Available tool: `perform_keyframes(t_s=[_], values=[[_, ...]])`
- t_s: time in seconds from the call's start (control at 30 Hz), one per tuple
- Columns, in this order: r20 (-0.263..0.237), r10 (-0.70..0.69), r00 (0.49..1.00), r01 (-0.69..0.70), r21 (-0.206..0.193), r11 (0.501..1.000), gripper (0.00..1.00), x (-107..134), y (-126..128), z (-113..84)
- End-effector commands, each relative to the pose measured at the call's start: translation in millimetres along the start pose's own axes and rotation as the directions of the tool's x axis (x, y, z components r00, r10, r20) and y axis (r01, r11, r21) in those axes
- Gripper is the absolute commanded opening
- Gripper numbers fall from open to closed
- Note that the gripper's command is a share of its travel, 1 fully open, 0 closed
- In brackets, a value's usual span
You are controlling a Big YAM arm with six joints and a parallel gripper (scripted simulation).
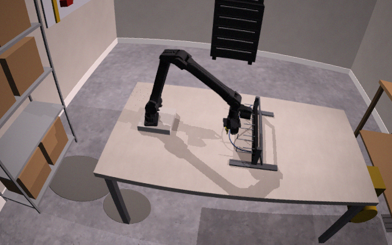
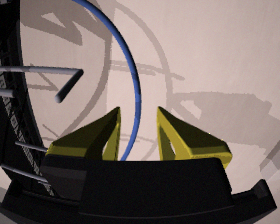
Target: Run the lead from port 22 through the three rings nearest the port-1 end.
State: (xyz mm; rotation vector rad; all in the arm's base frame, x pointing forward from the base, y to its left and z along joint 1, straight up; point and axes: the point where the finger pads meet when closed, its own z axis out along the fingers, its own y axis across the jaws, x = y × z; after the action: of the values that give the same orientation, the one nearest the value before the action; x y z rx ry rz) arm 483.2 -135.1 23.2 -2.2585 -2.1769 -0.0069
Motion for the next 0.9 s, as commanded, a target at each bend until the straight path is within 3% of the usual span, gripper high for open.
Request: perform_keyframes(t_s=[0.0, 0.13, 0.17, 0.3, 0.87], values=[[0.005, -0.02, 1.0, 0.02, -0.02, 1.0, 0.32, 1.8, 10.8, 3.0], [0.003, -0.02, 1.0, 0.02, -0.011, 1.0, 0.32, 2.7, 6.8, 7.2], [0.009, -0.02, 1.0, 0.02, -0.036, 0.999, 0.32, 0.8, 15.4, -2.4], [0.005, -0.02, 1.0, 0.02, -0.021, 1.0, 0.32, 1.7, 11.6, 3.7], [0.005, -0.02, 1.0, 0.02, -0.021, 1.0, 0.32, 1.7, 11.4, 3.1]])
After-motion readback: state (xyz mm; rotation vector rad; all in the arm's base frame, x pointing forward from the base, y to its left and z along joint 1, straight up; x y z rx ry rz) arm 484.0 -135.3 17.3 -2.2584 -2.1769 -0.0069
